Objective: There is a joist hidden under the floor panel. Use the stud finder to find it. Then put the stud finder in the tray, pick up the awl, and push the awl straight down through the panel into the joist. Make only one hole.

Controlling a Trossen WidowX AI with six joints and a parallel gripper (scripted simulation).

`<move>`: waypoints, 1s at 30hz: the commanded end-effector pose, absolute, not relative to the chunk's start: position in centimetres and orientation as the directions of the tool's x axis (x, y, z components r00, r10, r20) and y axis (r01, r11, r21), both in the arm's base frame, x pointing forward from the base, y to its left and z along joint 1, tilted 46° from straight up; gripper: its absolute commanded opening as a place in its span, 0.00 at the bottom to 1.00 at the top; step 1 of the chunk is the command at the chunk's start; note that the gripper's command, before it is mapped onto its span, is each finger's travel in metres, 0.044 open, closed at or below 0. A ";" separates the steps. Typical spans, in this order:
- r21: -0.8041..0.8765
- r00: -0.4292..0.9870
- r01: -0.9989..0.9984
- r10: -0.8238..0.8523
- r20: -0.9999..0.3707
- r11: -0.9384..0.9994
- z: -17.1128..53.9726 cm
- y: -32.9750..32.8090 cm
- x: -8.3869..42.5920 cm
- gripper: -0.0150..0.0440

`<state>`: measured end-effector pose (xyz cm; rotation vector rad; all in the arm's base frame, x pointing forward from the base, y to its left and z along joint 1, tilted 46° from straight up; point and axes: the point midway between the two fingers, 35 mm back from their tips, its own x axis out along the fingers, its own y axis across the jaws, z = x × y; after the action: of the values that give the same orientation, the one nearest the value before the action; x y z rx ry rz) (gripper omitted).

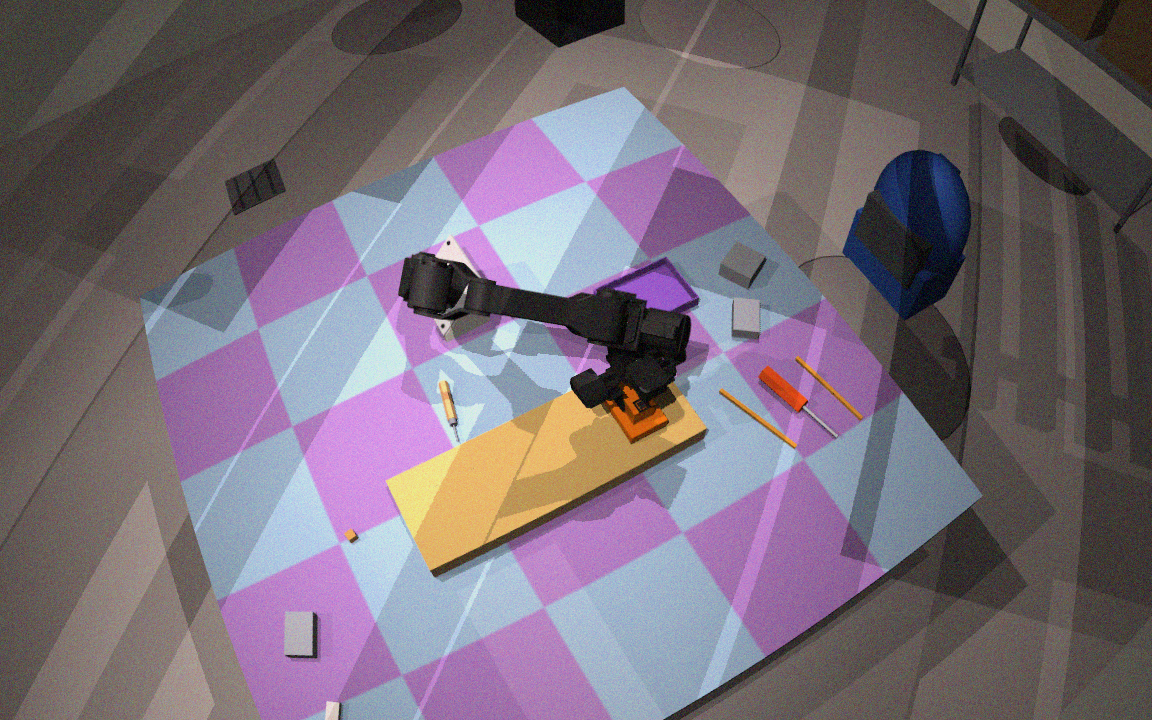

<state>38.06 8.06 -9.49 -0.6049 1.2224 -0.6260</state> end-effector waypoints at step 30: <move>-0.713 0.219 0.111 -0.717 -0.662 0.692 -11.0 9.6 38.2 0.25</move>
<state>38.34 9.94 -11.35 -0.5996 1.2222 -0.6226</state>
